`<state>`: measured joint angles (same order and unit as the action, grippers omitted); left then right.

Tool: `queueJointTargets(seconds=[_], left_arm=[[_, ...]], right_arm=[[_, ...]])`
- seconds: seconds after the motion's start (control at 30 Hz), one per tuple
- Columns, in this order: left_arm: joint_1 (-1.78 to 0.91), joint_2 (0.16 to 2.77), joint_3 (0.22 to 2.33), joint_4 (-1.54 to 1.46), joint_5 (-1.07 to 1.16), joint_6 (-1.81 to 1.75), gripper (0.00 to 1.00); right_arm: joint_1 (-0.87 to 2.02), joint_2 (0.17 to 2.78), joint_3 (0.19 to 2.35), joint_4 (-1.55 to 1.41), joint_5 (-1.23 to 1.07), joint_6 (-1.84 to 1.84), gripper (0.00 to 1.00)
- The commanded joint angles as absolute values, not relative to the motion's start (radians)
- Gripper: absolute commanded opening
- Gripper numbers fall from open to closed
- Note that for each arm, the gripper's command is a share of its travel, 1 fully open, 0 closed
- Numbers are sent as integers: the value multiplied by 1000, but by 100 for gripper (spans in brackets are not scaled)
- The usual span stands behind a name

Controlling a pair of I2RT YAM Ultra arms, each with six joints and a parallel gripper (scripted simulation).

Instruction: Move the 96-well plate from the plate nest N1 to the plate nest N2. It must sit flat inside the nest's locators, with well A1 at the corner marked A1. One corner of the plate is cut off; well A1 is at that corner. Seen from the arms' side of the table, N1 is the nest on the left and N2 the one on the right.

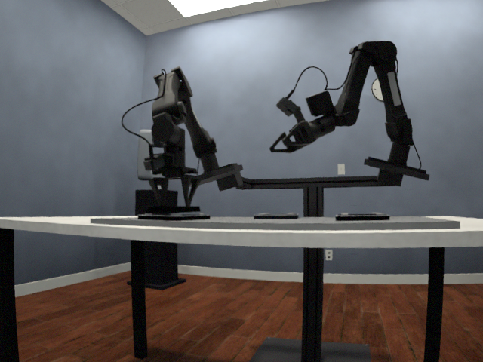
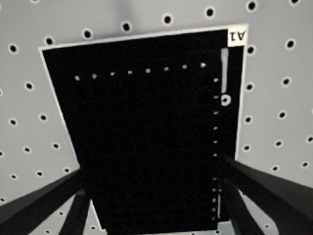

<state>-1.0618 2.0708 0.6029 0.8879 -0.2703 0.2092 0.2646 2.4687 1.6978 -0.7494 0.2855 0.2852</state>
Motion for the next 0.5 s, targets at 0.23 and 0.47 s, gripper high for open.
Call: queueJointTargets(seconds=[0.23, 0.47], left_arm=[[-1068, 2063, 607, 893, -267, 211, 100], [-1068, 2063, 607, 893, -267, 211, 100]], right_arm=[[276, 2423, 1616, -666, 298, 288, 76], [278, 2418, 1606, -682, 294, 288, 76]])
